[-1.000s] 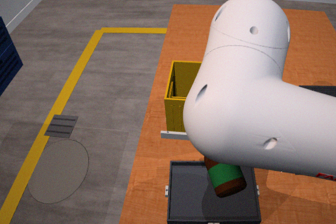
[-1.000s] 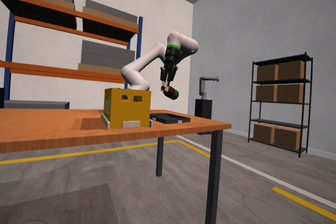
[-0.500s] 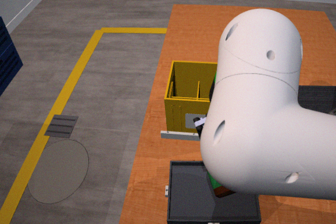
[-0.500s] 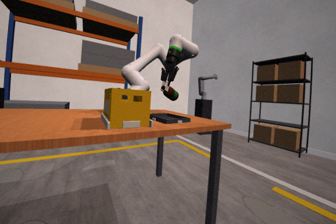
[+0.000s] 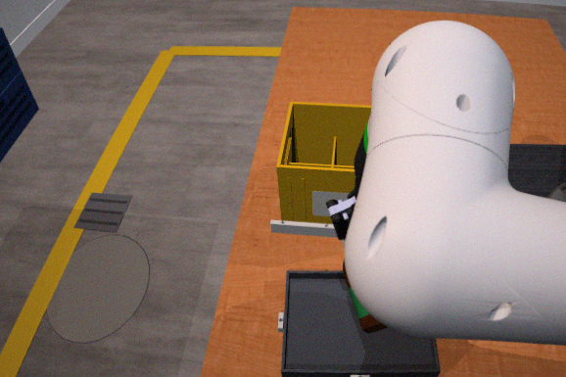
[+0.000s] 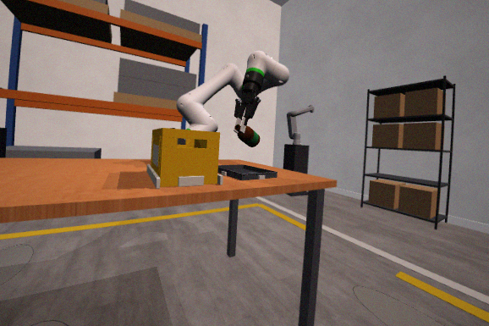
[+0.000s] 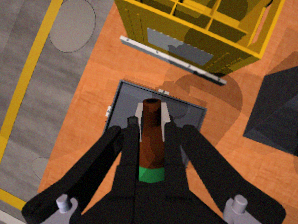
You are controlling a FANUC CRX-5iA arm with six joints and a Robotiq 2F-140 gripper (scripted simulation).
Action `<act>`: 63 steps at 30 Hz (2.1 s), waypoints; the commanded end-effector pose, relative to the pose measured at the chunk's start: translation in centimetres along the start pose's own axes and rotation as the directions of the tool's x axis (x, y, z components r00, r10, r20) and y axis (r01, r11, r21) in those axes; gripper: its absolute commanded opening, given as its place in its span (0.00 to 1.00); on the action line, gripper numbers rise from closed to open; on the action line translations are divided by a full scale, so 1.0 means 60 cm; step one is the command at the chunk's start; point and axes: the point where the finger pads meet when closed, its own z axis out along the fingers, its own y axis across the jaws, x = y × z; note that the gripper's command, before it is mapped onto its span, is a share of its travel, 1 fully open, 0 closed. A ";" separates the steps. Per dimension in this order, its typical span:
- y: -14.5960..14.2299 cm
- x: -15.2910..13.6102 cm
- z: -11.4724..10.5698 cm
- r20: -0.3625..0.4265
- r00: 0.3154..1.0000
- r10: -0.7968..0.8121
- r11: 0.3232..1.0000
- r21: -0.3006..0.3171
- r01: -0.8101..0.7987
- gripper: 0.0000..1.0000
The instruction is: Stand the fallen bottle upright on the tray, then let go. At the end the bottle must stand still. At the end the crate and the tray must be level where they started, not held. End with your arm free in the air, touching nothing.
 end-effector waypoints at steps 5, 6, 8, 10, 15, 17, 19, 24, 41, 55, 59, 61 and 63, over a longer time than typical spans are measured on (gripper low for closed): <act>0.000 0.000 0.000 0.000 1.000 0.000 1.000 0.000 0.000 0.00; 0.000 0.000 0.000 0.000 1.000 0.000 1.000 0.000 0.000 0.00; 0.000 0.000 0.000 0.000 1.000 0.000 1.000 0.000 0.000 0.00; 0.000 0.000 0.000 0.000 1.000 0.000 1.000 0.000 0.000 0.00; 0.000 0.000 0.000 0.000 1.000 0.000 1.000 0.000 0.000 0.00; 0.000 0.000 0.000 0.000 1.000 0.000 1.000 0.000 0.000 0.00; 0.000 0.000 0.000 0.000 1.000 0.000 1.000 0.000 0.000 0.00; 0.000 0.000 0.000 0.000 1.000 0.000 1.000 0.000 0.000 0.00; 0.001 0.000 0.000 -0.018 1.000 0.002 1.000 -0.003 -0.002 0.00; 0.003 -0.002 0.001 -0.093 0.996 0.004 1.000 -0.009 -0.005 0.00; 0.003 -0.003 0.001 -0.121 0.993 0.003 1.000 -0.008 -0.004 0.00; 0.002 -0.003 0.000 -0.134 0.991 0.003 1.000 -0.006 -0.004 0.00; 0.002 -0.004 0.000 -0.145 0.989 0.002 1.000 -0.005 -0.003 0.00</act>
